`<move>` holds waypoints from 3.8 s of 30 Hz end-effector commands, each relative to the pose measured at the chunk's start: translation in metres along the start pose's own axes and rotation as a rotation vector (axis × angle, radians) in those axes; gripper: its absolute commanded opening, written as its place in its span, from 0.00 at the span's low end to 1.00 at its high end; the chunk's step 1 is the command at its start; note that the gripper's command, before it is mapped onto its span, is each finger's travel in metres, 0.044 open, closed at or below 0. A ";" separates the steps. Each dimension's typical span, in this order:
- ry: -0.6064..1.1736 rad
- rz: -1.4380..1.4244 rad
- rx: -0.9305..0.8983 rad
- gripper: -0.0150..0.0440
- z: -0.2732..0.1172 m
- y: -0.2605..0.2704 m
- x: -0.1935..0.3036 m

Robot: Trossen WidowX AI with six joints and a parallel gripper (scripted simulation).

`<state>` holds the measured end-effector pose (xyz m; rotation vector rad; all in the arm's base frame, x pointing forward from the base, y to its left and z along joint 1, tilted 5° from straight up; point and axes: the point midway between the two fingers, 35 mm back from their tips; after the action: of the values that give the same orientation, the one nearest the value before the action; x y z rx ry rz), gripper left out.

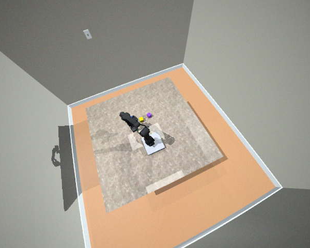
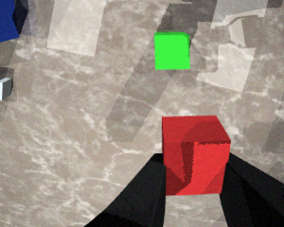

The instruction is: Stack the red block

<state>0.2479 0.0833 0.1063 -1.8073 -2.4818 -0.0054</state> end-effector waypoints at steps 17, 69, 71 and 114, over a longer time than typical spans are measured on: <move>-0.001 -0.004 -0.006 0.25 0.001 -0.004 -0.033; 0.000 -0.004 -0.005 0.25 0.068 -0.004 -0.029; 0.000 -0.004 -0.005 0.25 0.069 -0.004 -0.029; 0.001 -0.009 -0.007 1.00 0.067 -0.004 -0.029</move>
<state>0.2485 0.0575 0.0383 -1.7981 -2.4910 -0.0140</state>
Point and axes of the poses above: the point midway between the two fingers, 35 mm back from their tips, its own z axis out along the fingers, its own y axis across the jaws, x = y × z, and after that the axes turned 11 degrees about -z, right-handed
